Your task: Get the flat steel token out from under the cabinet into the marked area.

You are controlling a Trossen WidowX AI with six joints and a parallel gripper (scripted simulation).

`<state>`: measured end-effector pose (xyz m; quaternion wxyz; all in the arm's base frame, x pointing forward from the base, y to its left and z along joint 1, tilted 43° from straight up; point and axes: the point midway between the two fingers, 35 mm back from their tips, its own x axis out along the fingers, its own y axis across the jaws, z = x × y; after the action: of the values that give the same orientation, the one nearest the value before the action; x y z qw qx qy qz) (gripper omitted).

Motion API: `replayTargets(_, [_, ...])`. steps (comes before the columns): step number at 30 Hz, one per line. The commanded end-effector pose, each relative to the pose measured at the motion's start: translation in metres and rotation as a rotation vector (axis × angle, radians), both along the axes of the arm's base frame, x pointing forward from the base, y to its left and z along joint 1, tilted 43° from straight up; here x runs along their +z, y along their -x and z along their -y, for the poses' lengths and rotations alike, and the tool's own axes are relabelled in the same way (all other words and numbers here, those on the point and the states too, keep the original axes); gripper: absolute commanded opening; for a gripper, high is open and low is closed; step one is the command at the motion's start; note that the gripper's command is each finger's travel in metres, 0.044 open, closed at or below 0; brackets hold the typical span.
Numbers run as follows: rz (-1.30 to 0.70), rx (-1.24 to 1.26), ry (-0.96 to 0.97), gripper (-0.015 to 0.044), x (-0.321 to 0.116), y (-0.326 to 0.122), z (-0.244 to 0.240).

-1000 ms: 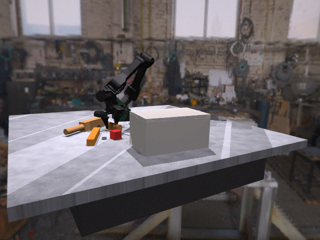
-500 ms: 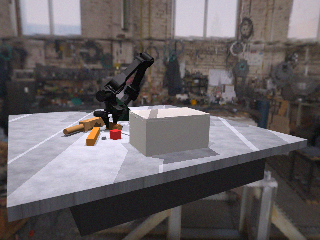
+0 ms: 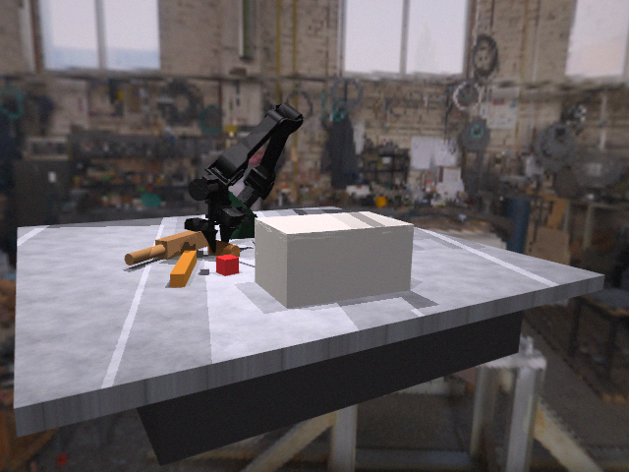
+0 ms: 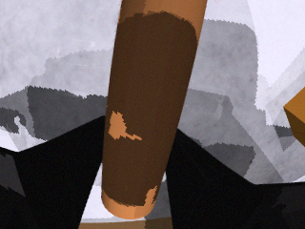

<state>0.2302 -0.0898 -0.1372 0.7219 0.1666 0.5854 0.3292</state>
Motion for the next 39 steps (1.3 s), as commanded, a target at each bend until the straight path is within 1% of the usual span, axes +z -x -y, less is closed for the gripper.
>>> replayTargets(1, [0.002, 0.0, 0.002, 0.0, 0.0, -0.002, 0.0])
replayTargets(39, [0.002, 0.001, -0.001, 0.0, 0.017, -0.066, -0.009])
